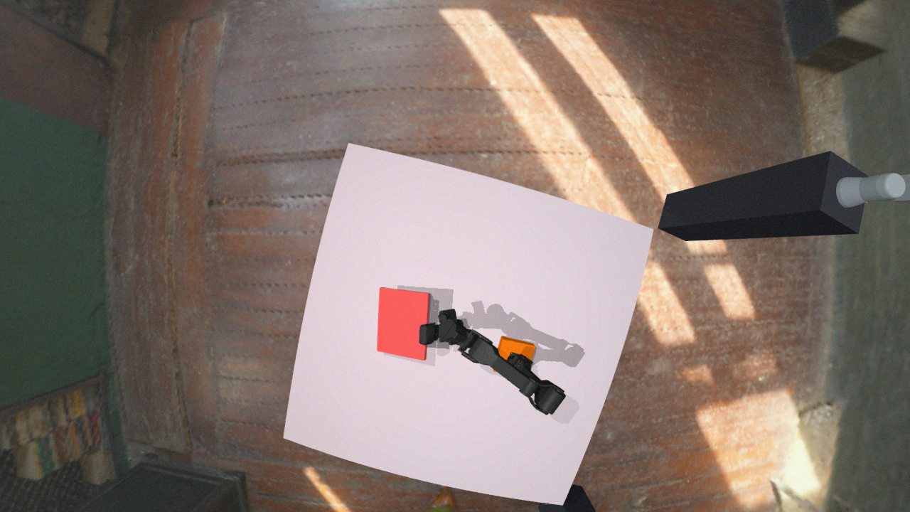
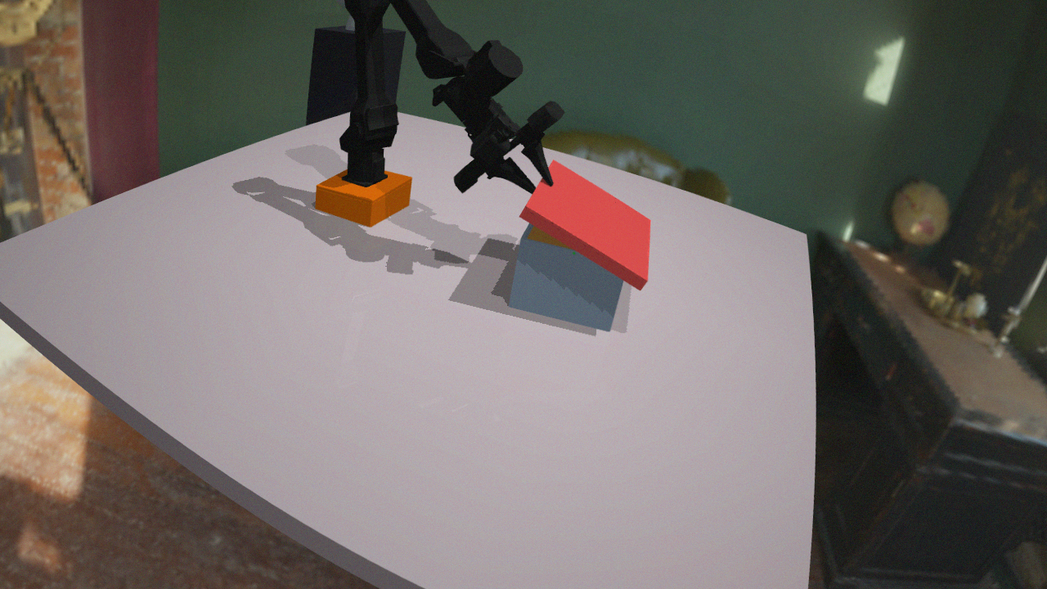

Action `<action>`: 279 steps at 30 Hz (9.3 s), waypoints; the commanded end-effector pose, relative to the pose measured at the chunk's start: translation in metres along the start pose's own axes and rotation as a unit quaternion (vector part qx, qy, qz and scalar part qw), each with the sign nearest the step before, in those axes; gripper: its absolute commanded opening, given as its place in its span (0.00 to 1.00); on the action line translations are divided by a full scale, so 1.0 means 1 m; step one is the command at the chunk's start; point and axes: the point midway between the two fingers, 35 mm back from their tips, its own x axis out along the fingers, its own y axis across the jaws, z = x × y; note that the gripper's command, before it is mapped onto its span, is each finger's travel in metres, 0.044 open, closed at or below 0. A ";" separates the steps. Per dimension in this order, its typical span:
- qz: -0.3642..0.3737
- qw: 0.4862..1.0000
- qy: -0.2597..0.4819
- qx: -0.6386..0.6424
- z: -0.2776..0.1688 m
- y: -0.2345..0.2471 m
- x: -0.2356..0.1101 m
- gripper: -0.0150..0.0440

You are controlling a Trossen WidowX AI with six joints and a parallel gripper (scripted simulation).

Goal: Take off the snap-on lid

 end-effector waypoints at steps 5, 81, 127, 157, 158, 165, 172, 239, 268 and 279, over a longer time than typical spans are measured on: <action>0.003 1.000 -0.003 0.001 0.001 0.014 -0.005 0.25; 0.004 1.000 -0.002 0.002 -0.017 0.092 -0.031 0.25; 0.004 1.000 0.002 0.006 -0.109 0.086 -0.038 0.25; 0.004 1.000 0.004 0.008 -0.168 0.082 -0.043 0.25; 0.003 1.000 0.004 0.008 -0.170 0.082 -0.043 0.25; 0.003 1.000 0.004 0.009 -0.184 0.081 -0.044 0.25; 0.003 1.000 0.005 0.009 -0.198 0.080 -0.046 0.25; 0.002 1.000 0.010 0.014 -0.331 0.074 -0.059 0.25; 0.001 1.000 0.011 0.016 -0.361 0.065 -0.057 0.25; 0.001 1.000 0.010 0.015 -0.360 0.057 -0.051 0.25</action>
